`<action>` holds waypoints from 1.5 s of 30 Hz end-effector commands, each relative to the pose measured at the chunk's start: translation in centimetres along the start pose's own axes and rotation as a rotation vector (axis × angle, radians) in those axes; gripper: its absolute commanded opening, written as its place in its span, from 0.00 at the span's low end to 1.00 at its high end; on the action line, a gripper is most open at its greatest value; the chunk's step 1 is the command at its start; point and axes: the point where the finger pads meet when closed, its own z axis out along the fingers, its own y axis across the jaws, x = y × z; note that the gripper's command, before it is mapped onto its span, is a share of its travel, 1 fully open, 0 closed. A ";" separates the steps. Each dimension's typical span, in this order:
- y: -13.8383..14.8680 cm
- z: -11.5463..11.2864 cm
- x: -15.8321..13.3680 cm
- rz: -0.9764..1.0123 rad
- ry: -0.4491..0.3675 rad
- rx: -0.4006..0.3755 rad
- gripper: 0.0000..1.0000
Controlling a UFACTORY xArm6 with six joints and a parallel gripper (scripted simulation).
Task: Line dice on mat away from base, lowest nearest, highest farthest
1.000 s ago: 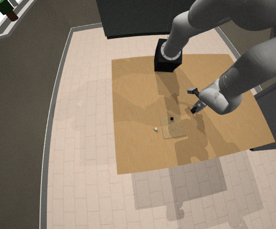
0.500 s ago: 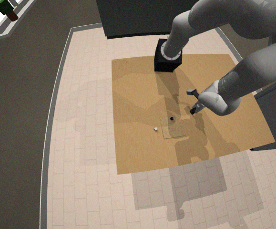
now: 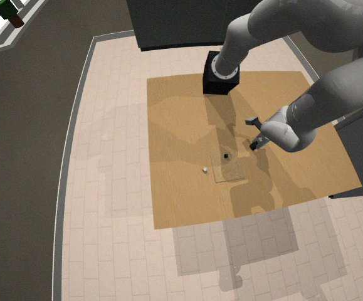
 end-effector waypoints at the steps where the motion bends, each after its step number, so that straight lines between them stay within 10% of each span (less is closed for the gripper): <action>1: 0.0 0.0 -0.1 0.000 -0.002 0.000 0.31; 23: 0.0 0.0 -0.1 0.000 -0.002 0.000 0.31; 24: 0.0 0.0 -0.1 0.000 -0.002 0.000 0.11; 45: 0.0 0.0 -0.1 0.000 -0.002 0.000 0.11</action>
